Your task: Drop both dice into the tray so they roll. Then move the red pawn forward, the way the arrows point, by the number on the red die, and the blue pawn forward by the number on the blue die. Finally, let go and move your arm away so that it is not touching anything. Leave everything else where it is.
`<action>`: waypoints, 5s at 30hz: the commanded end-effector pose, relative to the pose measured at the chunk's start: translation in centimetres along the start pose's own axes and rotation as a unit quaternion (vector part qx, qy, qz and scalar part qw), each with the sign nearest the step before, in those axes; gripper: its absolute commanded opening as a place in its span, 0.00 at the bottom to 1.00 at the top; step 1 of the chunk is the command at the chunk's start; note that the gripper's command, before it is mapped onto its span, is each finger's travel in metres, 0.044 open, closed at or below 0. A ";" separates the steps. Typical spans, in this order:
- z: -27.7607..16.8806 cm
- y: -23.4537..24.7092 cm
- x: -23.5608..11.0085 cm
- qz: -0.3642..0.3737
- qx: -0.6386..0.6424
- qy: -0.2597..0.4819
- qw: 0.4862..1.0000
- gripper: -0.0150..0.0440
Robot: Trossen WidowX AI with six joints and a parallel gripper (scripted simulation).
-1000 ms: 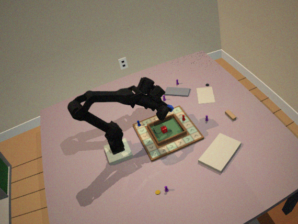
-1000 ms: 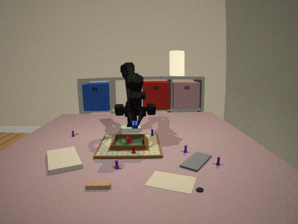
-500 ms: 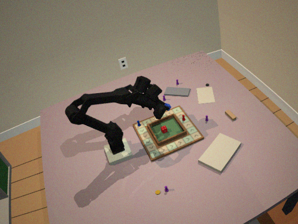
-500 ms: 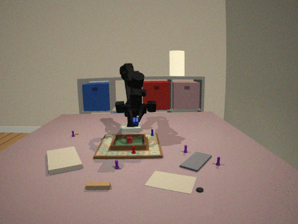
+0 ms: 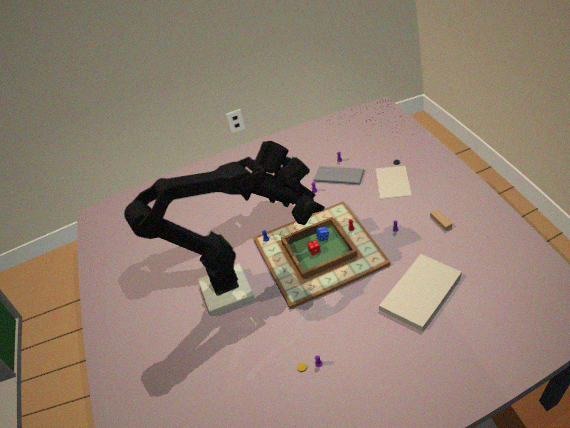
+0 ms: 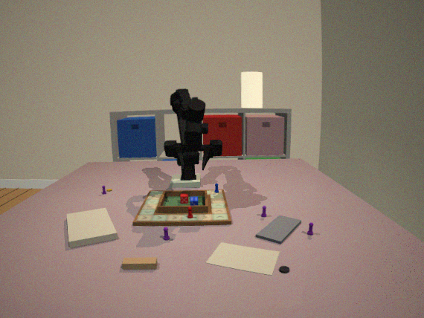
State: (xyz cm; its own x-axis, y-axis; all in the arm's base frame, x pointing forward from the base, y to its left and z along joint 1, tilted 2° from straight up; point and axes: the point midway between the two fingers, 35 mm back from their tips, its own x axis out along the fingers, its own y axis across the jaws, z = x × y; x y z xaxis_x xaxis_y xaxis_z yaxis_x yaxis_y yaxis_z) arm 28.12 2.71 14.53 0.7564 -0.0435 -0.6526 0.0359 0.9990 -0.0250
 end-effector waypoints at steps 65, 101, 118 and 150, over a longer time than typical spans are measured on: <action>0.4 -1.0 13.5 0.101 -0.231 0.385 0.888 0.59; 0.6 -0.9 13.7 0.101 -0.231 0.385 0.888 0.25; 7.1 -0.7 7.9 0.101 -0.230 0.385 0.888 0.25; 1.3 5.5 5.6 0.106 -0.228 0.387 0.887 0.25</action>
State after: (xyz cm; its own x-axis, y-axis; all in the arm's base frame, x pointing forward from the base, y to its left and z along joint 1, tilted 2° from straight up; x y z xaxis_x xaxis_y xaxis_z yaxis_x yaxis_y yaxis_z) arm 34.13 7.43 12.51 0.0402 -0.0159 -0.9991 -0.4571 0.8888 -0.0325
